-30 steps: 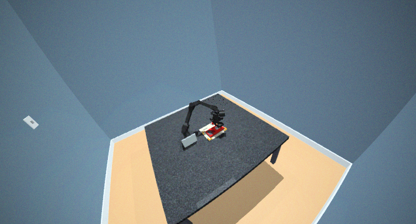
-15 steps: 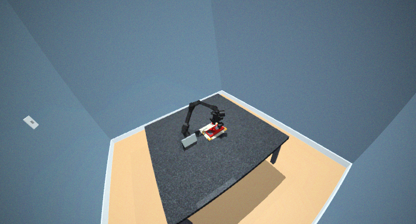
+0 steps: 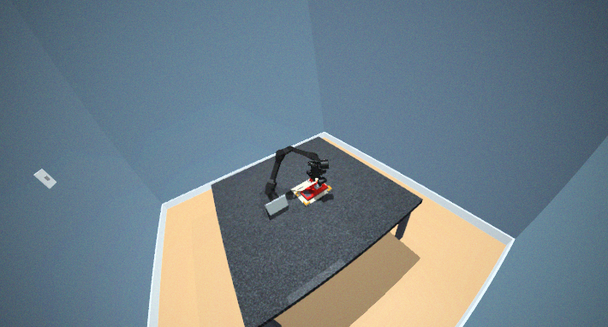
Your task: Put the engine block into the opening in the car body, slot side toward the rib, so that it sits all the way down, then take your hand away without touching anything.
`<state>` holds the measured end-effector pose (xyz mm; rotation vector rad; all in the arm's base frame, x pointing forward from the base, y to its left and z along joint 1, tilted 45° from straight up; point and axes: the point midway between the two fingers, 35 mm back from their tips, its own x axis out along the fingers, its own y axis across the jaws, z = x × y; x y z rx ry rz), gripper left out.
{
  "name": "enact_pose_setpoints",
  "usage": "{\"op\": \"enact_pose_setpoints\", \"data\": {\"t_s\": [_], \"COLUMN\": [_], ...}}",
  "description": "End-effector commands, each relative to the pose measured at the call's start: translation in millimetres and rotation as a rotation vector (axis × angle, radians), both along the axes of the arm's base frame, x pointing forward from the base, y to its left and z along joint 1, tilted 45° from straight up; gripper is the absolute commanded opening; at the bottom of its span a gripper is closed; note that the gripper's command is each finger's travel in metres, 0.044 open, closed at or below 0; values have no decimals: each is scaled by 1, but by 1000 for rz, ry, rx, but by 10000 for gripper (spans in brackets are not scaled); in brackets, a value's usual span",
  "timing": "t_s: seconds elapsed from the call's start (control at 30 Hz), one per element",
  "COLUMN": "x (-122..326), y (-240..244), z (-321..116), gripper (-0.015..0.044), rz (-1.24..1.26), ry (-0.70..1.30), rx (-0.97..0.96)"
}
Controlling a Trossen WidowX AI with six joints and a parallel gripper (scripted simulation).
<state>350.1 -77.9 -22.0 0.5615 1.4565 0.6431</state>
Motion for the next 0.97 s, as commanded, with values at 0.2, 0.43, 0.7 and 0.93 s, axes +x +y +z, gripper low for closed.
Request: {"op": "enact_pose_setpoints", "data": {"t_s": [0.2,0.43,0.7,0.93], "x": [0,0,0,0], "y": [1,1,1,1], "z": [0,0,0,0], "gripper": [99,0,0,0], "rz": [8,8,8,8], "ry": [-2,-2,-2,-2], "rx": [-2,-2,-2,-2]}}
